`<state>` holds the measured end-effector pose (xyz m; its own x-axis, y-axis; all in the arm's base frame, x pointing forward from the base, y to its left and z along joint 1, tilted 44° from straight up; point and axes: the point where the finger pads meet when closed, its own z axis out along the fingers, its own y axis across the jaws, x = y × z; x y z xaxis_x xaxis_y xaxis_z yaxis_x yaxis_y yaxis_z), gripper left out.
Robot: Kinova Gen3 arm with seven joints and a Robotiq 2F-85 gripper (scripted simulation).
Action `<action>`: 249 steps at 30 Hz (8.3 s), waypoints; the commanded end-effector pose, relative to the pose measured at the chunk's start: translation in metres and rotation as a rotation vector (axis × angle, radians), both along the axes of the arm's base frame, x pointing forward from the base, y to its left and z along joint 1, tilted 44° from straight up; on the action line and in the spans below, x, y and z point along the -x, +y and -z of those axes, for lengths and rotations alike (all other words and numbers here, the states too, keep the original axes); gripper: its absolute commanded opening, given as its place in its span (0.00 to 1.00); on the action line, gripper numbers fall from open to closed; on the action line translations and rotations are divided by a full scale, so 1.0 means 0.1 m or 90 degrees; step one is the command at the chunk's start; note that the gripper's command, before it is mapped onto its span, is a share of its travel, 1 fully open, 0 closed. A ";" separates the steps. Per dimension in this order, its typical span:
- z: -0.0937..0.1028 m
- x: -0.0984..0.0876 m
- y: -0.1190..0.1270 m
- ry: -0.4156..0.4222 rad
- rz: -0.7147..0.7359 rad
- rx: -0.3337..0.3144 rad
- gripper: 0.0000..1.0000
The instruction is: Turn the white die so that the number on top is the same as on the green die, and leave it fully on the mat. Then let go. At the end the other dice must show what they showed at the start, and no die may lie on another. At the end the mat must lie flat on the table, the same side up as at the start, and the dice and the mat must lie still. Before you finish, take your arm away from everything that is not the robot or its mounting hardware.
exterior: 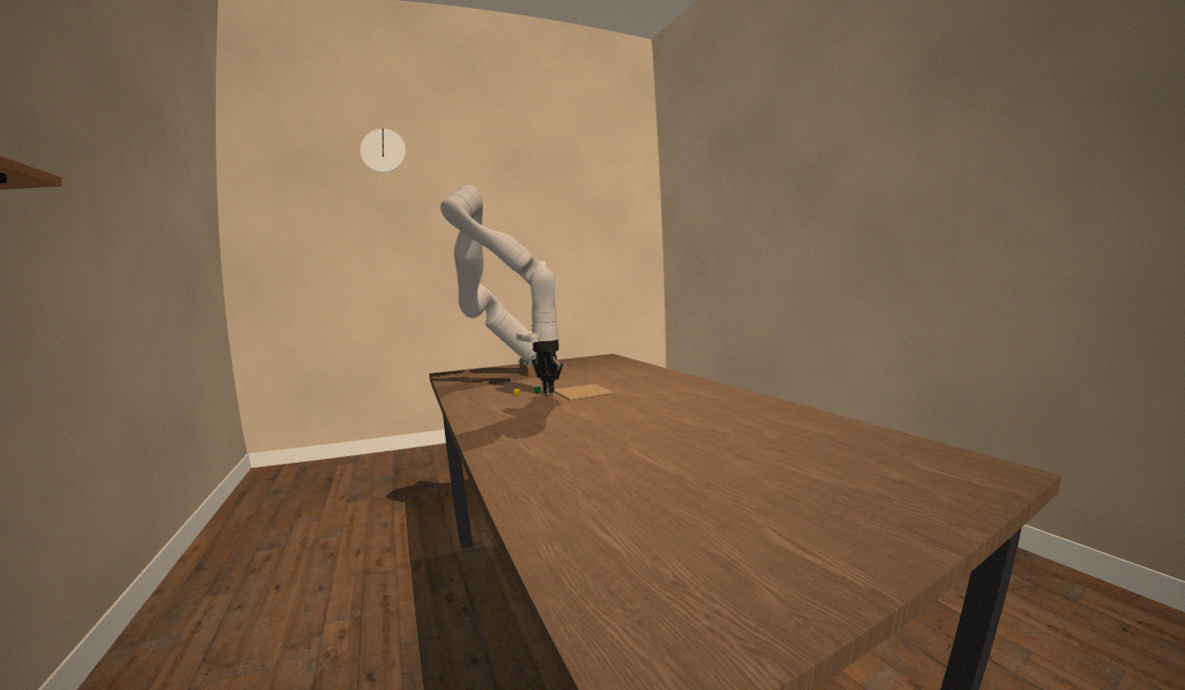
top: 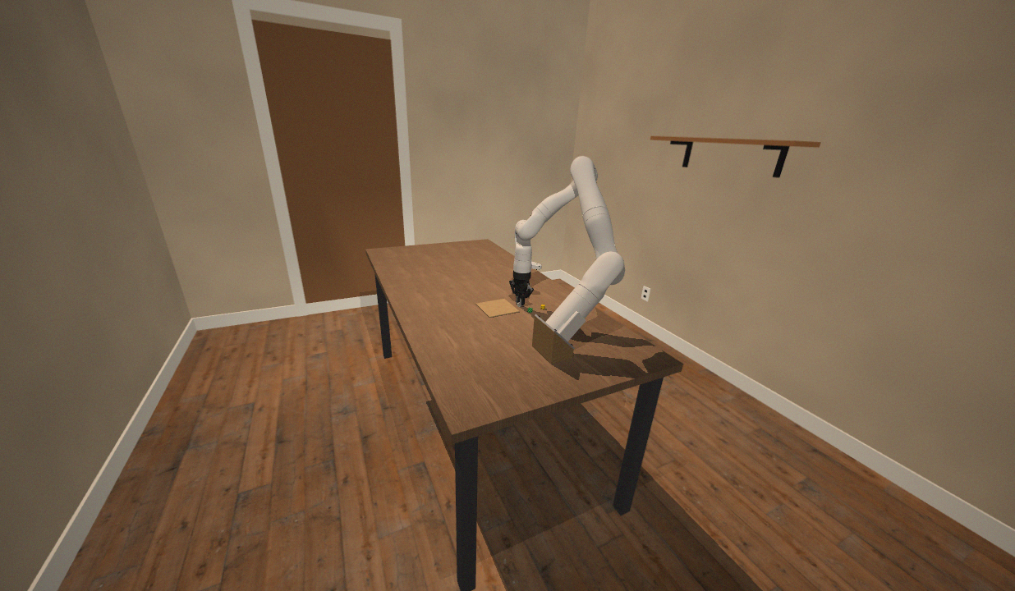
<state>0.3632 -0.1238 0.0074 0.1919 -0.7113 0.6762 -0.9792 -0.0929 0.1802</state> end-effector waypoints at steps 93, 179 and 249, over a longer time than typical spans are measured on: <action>-0.43 -0.21 0.93 0.246 -0.253 -0.015 0.11; 0.04 -0.32 1.34 0.428 -0.810 0.158 0.11; 0.13 -0.23 1.27 0.161 -0.991 0.415 0.11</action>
<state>0.3866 0.0074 -0.0030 0.5273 0.6003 0.6013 0.0168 -0.7149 0.6990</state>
